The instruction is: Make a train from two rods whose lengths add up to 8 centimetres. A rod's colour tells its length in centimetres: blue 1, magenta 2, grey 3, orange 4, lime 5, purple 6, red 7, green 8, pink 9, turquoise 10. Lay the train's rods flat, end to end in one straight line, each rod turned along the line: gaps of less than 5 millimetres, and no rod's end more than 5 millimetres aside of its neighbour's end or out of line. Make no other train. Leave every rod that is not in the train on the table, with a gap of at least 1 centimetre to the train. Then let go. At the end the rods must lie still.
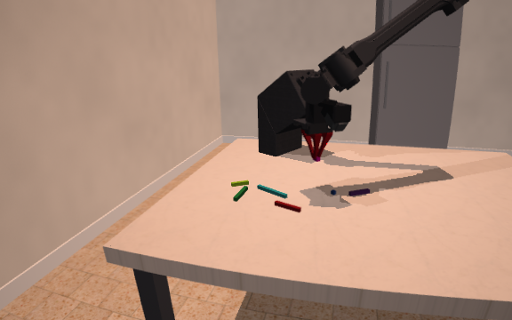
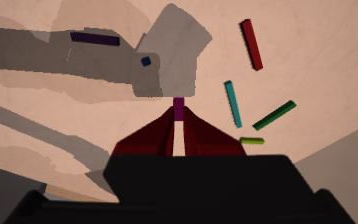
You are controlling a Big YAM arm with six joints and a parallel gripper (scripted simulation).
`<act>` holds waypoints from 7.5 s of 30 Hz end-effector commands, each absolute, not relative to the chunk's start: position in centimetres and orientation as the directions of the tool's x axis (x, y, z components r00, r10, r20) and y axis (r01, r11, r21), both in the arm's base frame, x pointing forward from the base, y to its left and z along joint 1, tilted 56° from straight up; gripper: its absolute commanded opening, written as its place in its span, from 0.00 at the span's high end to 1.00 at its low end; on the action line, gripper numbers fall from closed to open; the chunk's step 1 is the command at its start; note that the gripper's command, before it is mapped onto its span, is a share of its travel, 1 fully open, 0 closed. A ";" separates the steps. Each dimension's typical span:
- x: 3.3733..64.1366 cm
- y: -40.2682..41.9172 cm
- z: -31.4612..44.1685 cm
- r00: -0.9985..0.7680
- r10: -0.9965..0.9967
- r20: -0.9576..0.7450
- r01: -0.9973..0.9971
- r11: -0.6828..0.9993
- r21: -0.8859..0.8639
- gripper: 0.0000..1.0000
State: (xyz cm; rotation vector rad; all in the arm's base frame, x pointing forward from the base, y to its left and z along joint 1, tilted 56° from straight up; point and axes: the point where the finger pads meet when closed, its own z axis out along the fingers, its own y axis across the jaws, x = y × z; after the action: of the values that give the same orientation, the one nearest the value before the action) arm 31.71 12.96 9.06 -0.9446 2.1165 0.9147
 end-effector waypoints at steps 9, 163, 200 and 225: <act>31.7 12.4 8.3 -0.448 -0.405 -0.797 -0.854 0.458 0.247 0.96; 33.4 19.1 2.4 -0.476 -0.407 -0.779 -0.844 0.460 0.276 0.96; 33.3 19.1 2.3 -0.476 -0.405 -0.781 -0.844 0.460 0.275 0.96; 34.0 20.0 2.0 -0.478 -0.397 -0.783 -0.840 0.467 0.276 0.96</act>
State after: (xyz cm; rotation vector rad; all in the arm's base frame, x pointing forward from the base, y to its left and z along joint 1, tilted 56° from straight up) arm 34.07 19.38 2.27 -1.0160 2.0662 0.8699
